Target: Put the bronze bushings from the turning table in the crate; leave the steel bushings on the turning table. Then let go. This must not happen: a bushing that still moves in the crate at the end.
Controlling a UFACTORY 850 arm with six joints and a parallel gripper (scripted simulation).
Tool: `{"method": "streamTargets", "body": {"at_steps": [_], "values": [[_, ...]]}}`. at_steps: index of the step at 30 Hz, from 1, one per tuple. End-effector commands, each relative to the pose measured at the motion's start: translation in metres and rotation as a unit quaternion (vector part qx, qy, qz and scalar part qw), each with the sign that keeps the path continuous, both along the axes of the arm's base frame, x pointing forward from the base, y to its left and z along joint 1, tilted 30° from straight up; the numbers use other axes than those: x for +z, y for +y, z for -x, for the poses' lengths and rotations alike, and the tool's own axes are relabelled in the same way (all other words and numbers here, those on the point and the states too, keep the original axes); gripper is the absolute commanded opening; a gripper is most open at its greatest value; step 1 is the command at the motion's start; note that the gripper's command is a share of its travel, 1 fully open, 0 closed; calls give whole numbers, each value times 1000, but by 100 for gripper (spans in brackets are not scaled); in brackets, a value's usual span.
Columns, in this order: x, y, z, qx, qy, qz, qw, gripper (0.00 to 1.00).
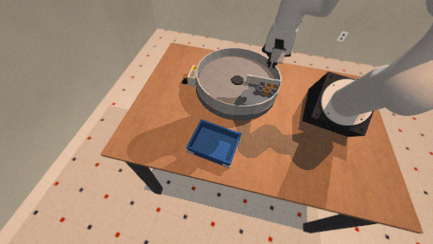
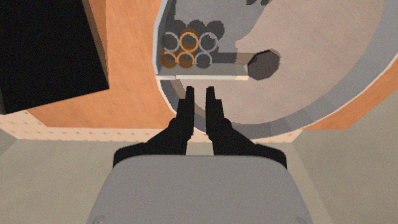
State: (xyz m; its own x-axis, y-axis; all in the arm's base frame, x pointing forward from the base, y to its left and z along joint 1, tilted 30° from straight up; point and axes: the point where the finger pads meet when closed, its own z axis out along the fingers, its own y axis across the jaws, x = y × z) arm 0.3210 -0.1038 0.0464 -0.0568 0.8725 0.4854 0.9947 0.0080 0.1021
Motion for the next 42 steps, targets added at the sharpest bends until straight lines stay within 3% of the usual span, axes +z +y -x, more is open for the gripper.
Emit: {"method": "streamTargets", "body": {"at_steps": [1, 14, 22, 29, 31, 42], "values": [[0, -1, -1, 0, -1, 0, 1000, 13], [-3, 3, 0, 34, -6, -14, 999, 11], [-14, 15, 3, 173, -27, -70, 982, 11], [-24, 25, 3, 283, -44, -115, 951, 11], [-24, 25, 3, 283, -44, -115, 951, 11], [-41, 43, 5, 465, -73, -189, 862, 11]]}}
